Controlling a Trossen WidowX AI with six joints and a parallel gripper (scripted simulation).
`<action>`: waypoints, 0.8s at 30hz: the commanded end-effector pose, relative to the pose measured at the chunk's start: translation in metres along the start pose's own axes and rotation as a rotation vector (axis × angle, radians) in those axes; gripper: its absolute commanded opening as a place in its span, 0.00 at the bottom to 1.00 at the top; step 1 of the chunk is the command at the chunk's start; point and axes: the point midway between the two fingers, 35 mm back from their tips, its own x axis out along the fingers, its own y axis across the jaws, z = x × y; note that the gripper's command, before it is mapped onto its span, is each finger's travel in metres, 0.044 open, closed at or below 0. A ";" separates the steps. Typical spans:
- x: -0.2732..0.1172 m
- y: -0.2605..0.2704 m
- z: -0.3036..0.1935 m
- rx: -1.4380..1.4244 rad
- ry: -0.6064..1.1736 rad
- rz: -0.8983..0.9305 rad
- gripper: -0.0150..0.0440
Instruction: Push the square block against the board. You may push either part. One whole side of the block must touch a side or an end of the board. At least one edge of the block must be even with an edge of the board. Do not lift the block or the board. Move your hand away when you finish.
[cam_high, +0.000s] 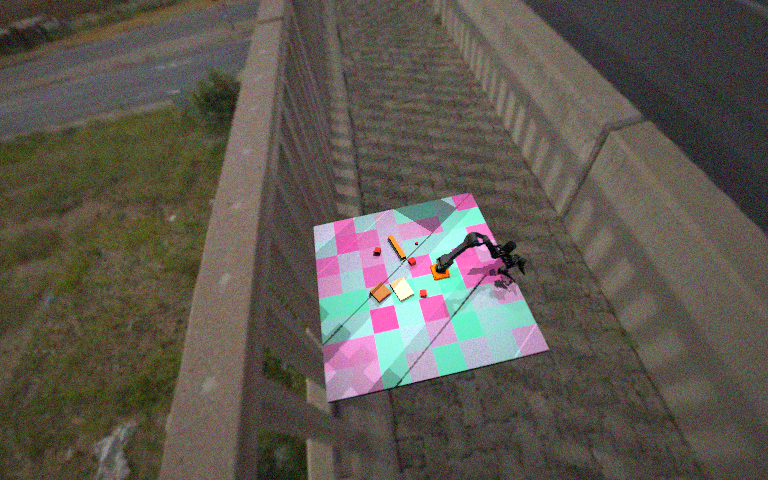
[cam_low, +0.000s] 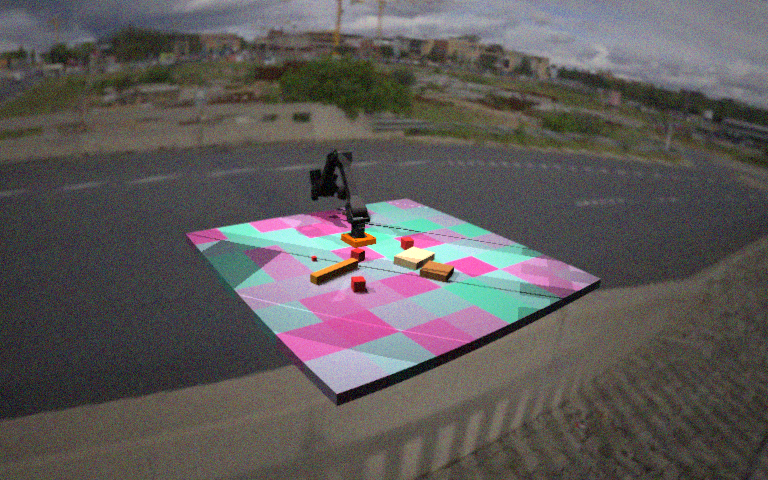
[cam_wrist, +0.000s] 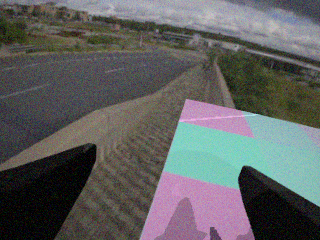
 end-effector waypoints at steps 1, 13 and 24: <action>0.000 0.000 0.000 0.000 0.000 0.000 0.89; -0.098 0.055 -0.015 -0.044 0.077 0.305 0.35; -0.193 0.079 -0.034 -0.126 0.142 0.567 0.25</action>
